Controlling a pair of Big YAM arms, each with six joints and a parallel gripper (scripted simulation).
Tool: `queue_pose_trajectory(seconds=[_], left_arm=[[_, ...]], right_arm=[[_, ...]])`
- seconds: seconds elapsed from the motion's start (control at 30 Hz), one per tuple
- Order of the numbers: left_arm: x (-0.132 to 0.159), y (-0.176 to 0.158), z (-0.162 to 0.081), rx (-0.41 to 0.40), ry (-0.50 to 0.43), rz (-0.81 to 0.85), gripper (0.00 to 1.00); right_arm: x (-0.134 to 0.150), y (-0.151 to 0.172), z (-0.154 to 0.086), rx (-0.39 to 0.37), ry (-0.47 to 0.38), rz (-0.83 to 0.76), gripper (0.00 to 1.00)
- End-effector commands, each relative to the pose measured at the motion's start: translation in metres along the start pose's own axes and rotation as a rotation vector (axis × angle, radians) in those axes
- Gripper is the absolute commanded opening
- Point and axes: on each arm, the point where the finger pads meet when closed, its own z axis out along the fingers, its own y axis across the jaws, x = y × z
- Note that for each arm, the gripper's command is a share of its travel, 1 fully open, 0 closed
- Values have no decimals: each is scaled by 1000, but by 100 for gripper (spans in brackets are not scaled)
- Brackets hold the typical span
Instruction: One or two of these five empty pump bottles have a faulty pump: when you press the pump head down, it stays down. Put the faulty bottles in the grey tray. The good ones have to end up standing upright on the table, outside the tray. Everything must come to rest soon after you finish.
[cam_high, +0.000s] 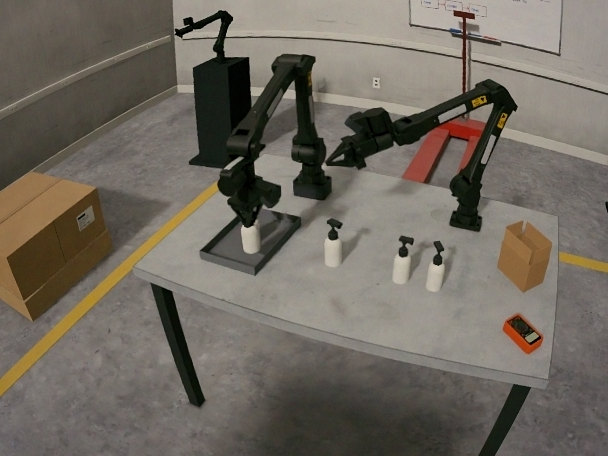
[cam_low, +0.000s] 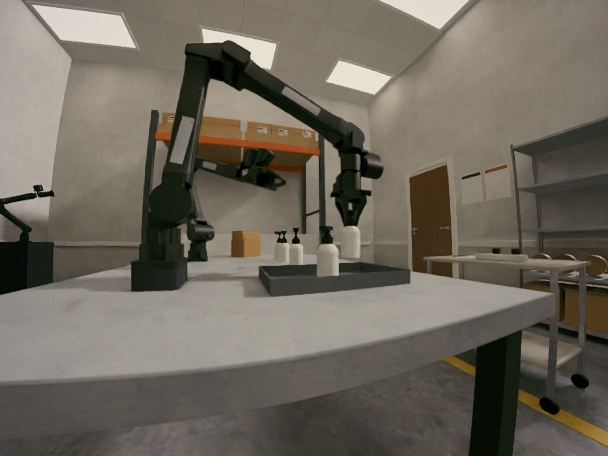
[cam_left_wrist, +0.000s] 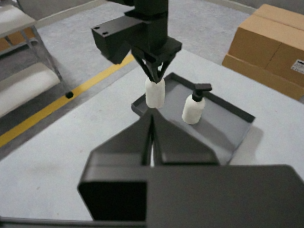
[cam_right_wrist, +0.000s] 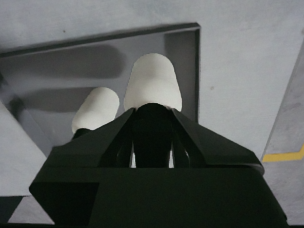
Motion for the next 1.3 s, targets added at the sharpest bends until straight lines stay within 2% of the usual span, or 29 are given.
queue_pose_trajectory(seconds=[0.0, 0.43, 0.5, 0.67, 0.8, 0.9, 1.2, 1.27], left_arm=[[-19, -1, -1, 4, -44, 8, 0], [-19, -1, -1, 4, -44, 8, 0], [-19, -1, -1, 4, -44, 8, 0], [-19, -1, -1, 4, -44, 8, 0], [-19, -1, -1, 4, -44, 8, 0], [-19, -1, -1, 4, -44, 8, 0], [-19, -1, -1, 4, -44, 8, 0], [-19, -1, -1, 4, -44, 8, 0]], right_arm=[[-11, -18, -20, 36, -10, -22, 22], [-6, -19, -22, 40, -10, -11, 22], [-5, -12, -8, 19, -5, -11, 22], [-5, -15, -10, 38, -9, -11, 22], [-5, -15, 1, 26, -6, -11, 22], [-5, -15, -6, 43, -10, -11, 22], [-4, -6, 22, 9, -4, -11, 22], [-6, -15, 21, 25, -7, -11, 22]])
